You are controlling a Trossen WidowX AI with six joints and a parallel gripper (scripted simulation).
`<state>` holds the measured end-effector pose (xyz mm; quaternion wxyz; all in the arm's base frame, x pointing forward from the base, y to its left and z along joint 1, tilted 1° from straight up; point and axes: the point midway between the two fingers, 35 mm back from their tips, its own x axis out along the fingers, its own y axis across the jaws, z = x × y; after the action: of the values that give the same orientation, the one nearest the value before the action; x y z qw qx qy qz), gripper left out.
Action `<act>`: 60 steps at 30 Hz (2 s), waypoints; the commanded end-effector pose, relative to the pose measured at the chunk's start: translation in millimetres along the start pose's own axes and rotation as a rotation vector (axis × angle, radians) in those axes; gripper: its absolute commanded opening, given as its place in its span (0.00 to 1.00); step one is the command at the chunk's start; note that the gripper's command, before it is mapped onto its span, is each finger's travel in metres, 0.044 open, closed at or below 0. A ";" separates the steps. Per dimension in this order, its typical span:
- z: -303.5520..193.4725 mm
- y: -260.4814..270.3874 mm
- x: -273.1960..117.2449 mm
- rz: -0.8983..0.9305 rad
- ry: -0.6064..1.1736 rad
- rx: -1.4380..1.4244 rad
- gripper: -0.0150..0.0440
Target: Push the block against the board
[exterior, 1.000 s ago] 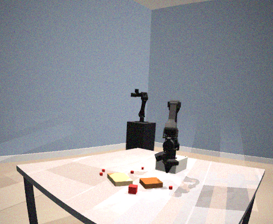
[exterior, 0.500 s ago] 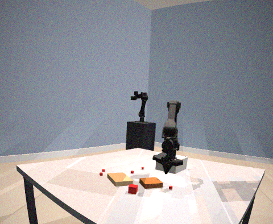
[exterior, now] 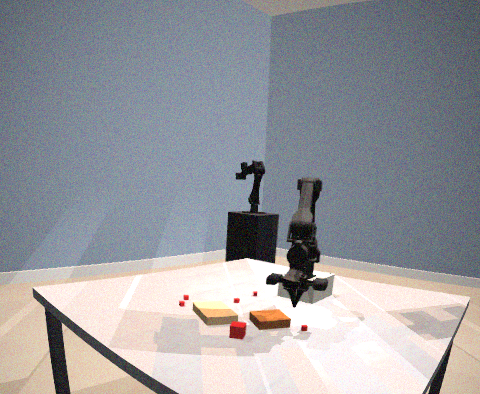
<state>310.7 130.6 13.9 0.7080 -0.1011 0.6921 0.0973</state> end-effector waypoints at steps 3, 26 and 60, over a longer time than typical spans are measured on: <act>14.7 0.7 0.5 -0.004 0.000 -0.198 0.25; 46.8 3.1 59.2 -0.004 -0.002 -0.660 0.25; 13.4 -29.1 59.1 -0.006 0.002 -0.660 0.25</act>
<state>336.7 113.1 -43.1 0.6393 -0.3265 0.6207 0.3154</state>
